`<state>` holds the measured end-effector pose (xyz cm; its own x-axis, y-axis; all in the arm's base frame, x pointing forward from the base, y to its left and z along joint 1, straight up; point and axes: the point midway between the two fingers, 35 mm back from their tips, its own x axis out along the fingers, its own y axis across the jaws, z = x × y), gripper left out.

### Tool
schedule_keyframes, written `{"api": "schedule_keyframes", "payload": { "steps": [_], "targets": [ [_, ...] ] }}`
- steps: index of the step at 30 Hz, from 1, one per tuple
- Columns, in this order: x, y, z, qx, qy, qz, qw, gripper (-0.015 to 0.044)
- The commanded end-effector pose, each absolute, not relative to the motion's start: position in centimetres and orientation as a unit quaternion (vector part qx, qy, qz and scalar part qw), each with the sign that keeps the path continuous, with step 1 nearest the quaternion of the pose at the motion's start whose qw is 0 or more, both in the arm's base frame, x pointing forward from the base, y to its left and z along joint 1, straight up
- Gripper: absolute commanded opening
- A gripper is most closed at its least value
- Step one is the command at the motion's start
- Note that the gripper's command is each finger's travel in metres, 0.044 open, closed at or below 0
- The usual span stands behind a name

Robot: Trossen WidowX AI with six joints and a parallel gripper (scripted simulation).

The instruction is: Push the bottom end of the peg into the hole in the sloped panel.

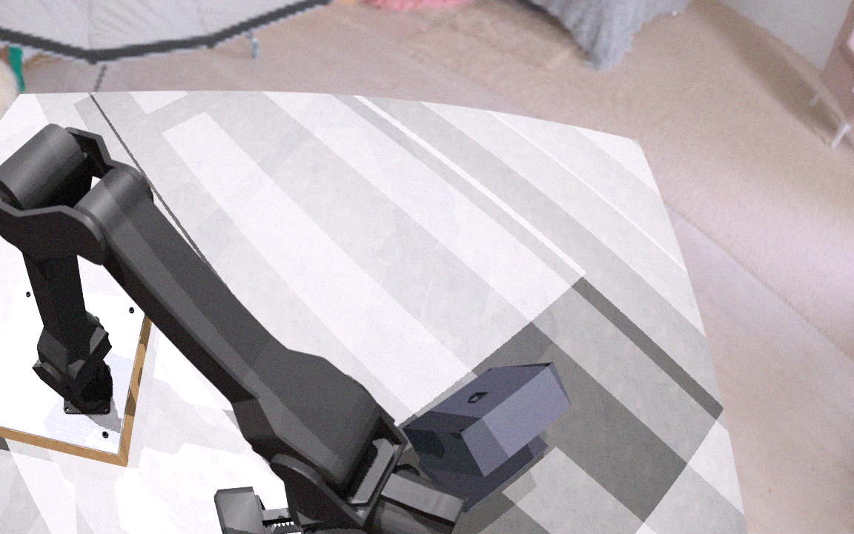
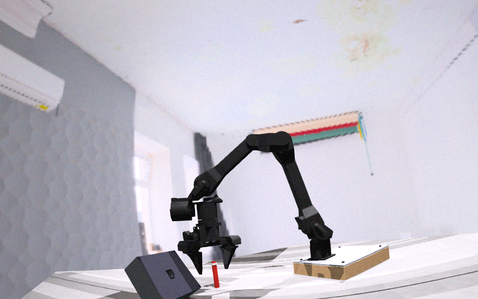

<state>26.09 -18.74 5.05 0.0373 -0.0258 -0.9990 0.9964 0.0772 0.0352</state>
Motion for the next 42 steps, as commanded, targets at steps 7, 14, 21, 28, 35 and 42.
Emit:
{"api": "schedule_keyframes", "payload": {
  "steps": [7,14,21,28,35,42],
  "targets": [
    [26.0,-18.6,3.8,0.485,0.506,-0.479,0.529,0.044],
    [26.0,-18.7,4.2,0.482,0.504,-0.478,0.533,0.0256],
    [26.0,-18.7,4.2,0.482,0.504,-0.478,0.533,0.0072],
    [26.0,-18.7,4.2,0.482,0.504,-0.478,0.533,0.0006],
    [26.1,-18.7,4.9,0.483,0.505,-0.478,0.533,0.0],
    [26.1,-18.8,7.7,0.483,0.505,-0.479,0.531,0.0]
  ]
}}
